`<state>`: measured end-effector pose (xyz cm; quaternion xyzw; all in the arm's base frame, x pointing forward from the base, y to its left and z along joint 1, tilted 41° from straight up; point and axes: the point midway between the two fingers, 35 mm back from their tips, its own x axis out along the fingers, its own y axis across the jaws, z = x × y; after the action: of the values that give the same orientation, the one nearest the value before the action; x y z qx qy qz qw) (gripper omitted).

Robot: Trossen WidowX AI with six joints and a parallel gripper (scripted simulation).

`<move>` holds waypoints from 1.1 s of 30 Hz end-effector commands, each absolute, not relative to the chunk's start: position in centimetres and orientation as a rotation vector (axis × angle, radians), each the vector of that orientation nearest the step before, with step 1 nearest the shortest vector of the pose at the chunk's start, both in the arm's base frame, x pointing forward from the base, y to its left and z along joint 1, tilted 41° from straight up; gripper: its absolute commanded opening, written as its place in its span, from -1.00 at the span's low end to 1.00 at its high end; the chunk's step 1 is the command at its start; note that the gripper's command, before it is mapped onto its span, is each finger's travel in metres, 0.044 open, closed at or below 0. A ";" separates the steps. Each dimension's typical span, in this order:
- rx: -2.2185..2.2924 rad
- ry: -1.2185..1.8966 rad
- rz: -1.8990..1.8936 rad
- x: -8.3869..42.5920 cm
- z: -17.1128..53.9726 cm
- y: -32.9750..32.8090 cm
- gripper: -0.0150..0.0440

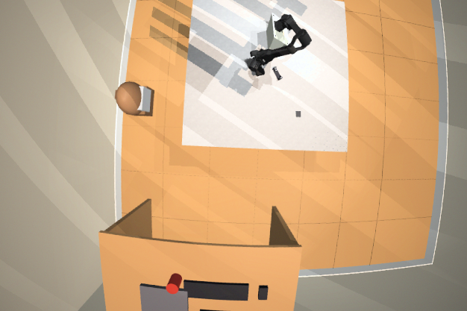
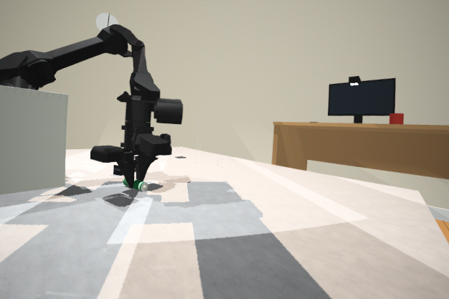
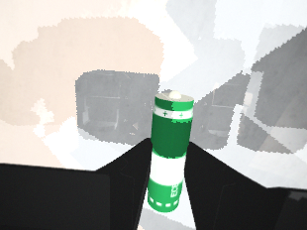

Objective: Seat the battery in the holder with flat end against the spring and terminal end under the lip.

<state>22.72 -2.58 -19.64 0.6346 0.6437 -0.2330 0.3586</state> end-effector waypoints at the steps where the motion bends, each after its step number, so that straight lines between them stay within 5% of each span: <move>1: 1.644 1.658 -0.596 22.8 -19.5 -2.5 -0.27; 16: 1.609 1.659 -0.564 22.7 -15.6 -5.7 -0.27; 33: 0.716 1.499 0.371 27.6 -7.2 0.5 -0.27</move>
<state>27.23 -1.23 -9.03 0.3905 0.6768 0.0809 0.6187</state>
